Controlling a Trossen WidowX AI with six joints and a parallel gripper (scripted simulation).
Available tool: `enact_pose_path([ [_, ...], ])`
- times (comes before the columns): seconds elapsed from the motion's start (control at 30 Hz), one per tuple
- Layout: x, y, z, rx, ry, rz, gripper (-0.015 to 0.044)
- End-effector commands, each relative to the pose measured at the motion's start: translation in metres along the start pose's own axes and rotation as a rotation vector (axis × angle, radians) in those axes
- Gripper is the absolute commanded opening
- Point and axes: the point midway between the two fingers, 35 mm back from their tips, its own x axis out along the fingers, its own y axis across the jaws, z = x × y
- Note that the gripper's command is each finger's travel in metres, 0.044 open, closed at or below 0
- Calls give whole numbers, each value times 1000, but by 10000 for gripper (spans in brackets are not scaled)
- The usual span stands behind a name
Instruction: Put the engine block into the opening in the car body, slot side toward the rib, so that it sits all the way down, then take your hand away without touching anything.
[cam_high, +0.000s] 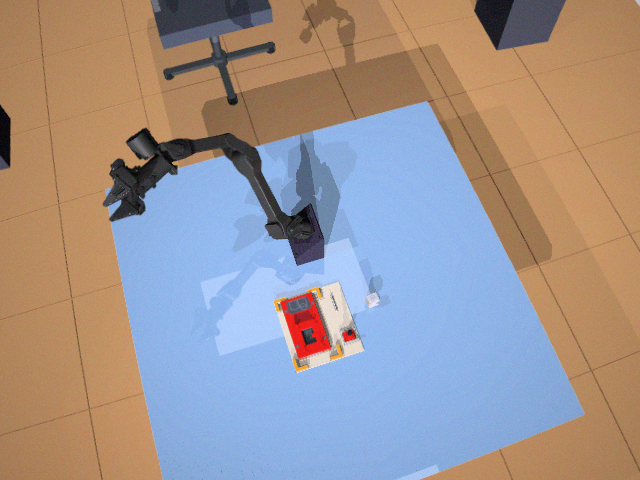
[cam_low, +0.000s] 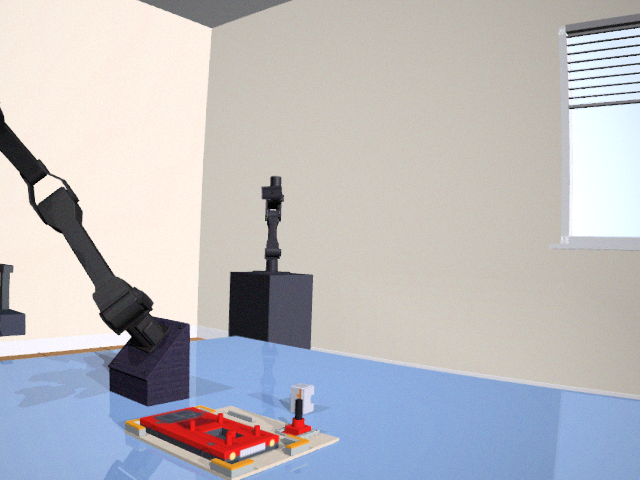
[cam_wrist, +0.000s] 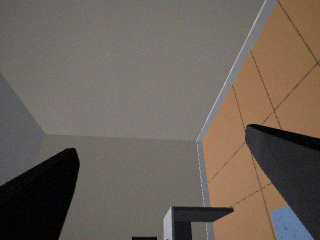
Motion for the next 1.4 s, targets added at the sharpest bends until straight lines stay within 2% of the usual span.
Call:
enact_pose_path([
  [0.0,37,-26,-46,5,126,-79,440],
  [0.33,91,-72,-163,-6,411,-222,440],
  [0.67,102,-101,-291,-82,710,-316,440],
  [0.97,75,-117,-404,-181,973,-374,440],
  [1.37,-5,-129,-529,-354,1287,-420,440],
])
